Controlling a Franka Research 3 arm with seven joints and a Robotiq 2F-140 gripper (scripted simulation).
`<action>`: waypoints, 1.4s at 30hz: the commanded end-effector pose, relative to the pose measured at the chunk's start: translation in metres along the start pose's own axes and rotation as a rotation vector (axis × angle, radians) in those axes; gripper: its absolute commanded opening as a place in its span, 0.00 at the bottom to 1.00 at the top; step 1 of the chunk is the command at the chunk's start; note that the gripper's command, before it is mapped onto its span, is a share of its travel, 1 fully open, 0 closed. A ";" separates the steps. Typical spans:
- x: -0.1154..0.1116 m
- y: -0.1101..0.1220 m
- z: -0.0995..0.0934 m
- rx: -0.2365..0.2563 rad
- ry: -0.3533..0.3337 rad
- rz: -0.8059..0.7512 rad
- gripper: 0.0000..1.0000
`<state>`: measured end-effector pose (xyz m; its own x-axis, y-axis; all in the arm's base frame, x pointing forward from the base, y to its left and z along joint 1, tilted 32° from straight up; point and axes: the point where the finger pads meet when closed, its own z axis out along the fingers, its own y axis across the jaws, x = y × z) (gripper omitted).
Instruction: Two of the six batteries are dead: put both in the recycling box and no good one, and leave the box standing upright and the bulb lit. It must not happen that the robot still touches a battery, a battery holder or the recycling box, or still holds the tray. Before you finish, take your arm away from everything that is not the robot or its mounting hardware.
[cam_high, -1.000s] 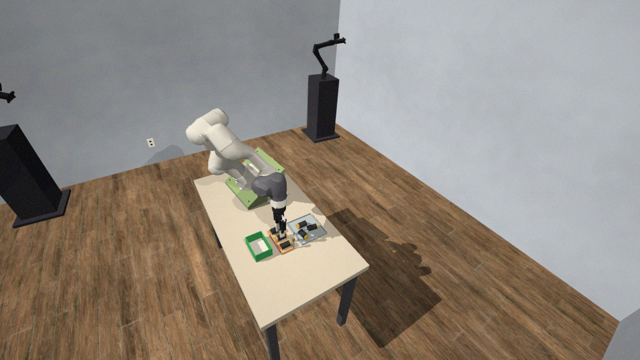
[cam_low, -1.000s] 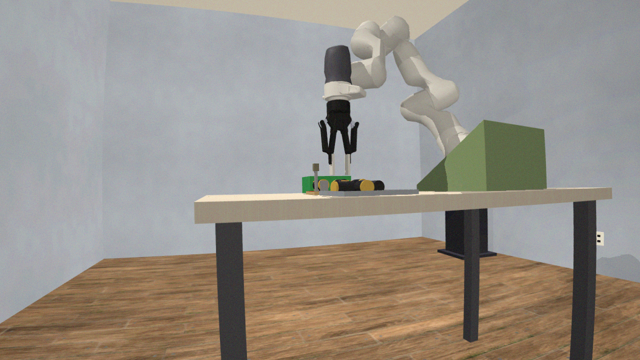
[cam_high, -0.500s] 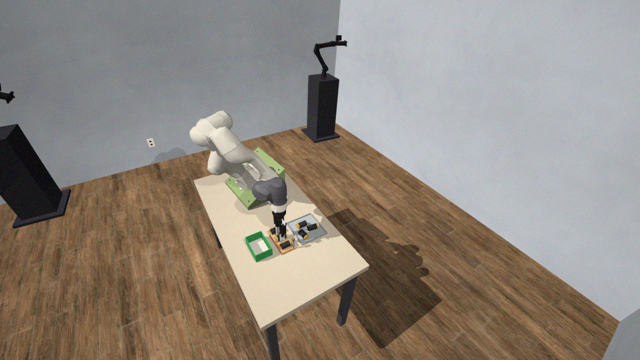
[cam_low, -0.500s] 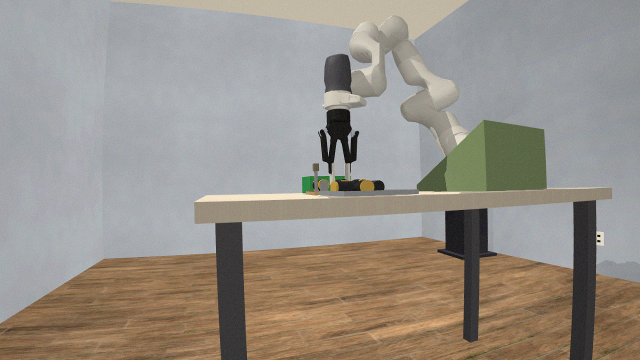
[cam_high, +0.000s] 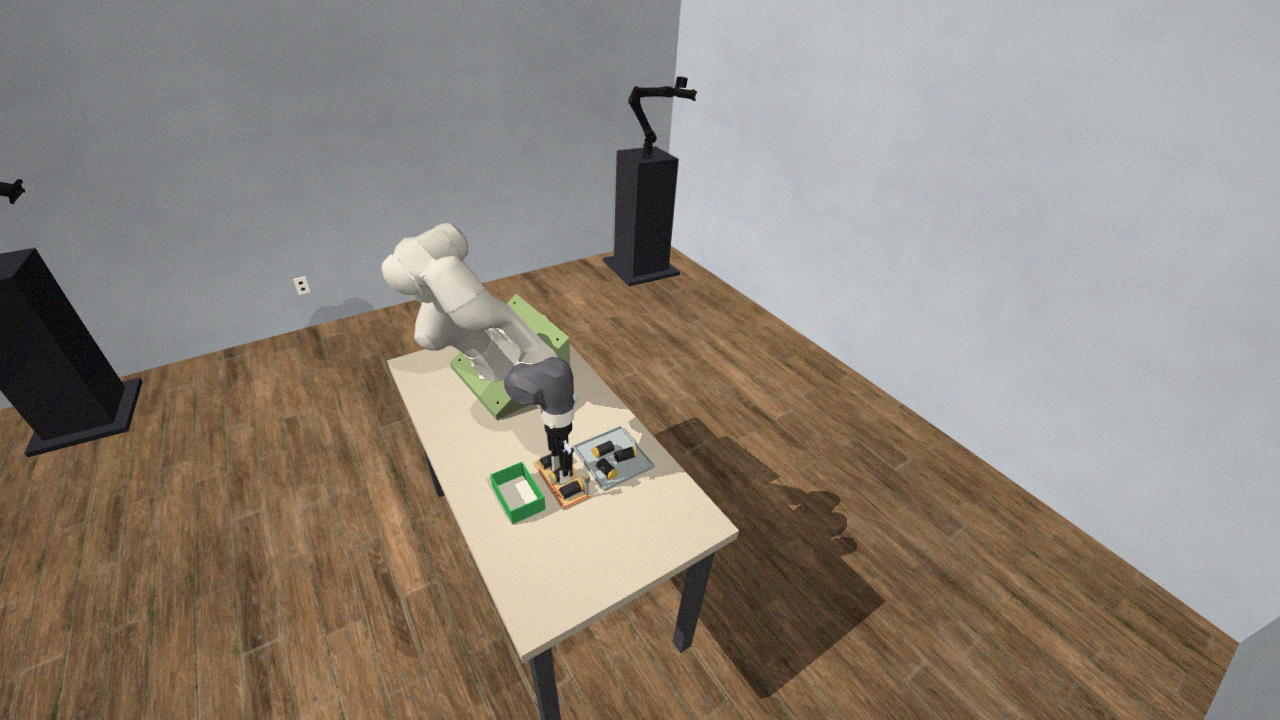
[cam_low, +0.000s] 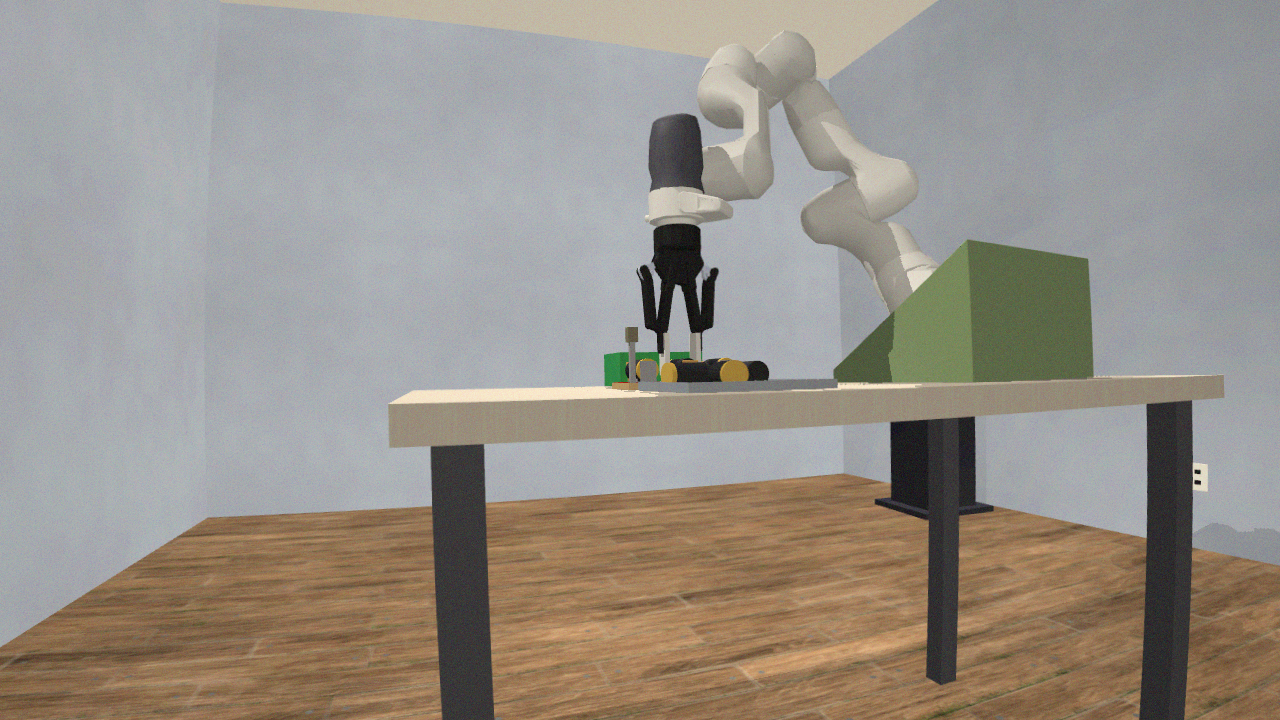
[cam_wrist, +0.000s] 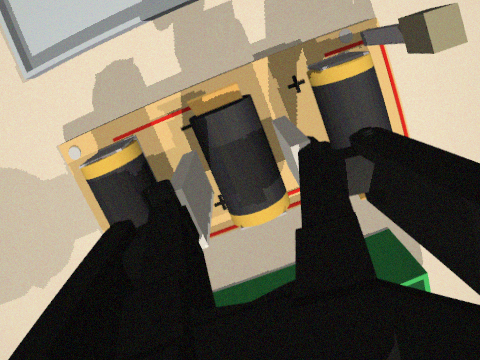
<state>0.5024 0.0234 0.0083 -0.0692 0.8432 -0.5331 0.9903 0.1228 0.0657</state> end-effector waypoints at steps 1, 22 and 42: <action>0.002 0.001 0.000 -0.004 0.004 -0.006 0.29; 0.002 0.001 0.000 -0.004 0.004 -0.006 0.16; 0.001 0.001 -0.029 -0.004 0.004 -0.006 0.16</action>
<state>0.5028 0.0340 0.0225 -0.0693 0.8480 -0.5254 0.9894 0.1257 0.0723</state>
